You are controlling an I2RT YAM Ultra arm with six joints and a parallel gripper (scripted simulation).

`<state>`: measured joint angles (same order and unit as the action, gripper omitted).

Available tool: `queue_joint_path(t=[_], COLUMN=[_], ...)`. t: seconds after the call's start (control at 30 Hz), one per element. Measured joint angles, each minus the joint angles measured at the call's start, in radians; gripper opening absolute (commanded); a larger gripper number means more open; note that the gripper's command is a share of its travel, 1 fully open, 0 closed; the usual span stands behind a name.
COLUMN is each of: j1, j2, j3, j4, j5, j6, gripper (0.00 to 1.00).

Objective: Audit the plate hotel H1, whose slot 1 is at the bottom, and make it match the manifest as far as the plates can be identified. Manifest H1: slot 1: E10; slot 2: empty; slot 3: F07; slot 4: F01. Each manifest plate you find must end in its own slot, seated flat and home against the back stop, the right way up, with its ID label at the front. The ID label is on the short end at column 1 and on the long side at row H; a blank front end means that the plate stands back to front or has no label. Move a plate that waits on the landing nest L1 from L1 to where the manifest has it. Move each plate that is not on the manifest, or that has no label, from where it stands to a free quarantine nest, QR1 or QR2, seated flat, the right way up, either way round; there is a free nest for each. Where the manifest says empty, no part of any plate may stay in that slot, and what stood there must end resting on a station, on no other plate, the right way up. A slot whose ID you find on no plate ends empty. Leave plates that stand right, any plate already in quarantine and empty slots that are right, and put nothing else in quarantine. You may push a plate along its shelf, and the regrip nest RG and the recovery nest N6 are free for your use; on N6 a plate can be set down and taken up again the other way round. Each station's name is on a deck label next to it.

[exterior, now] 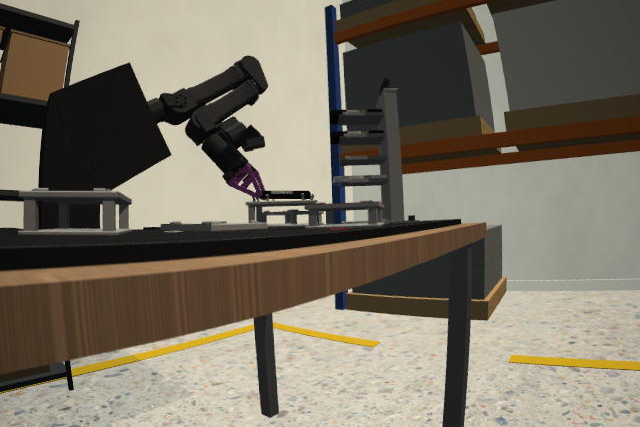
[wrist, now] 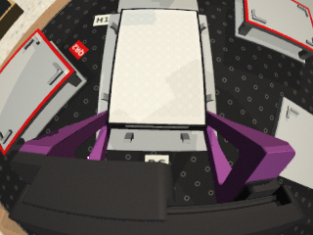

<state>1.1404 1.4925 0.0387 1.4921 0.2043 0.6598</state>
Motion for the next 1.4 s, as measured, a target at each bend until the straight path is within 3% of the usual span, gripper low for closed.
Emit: queue_joint_path(t=[0.7, 0.73, 1.2, 1.23, 1.4], j1=[0.017, 0.018, 0.02, 0.02, 0.02], j2=[0.087, 0.089, 0.094, 0.094, 0.098], j3=[0.016, 0.016, 0.019, 0.019, 0.019], j4=[0.075, 0.078, 0.079, 0.079, 0.079], j5=[0.021, 0.023, 0.035, 0.035, 0.047], j6=[-0.002, -0.002, 0.001, 0.001, 0.006], gripper=[0.86, 0.93, 0.93, 1.0, 1.0])
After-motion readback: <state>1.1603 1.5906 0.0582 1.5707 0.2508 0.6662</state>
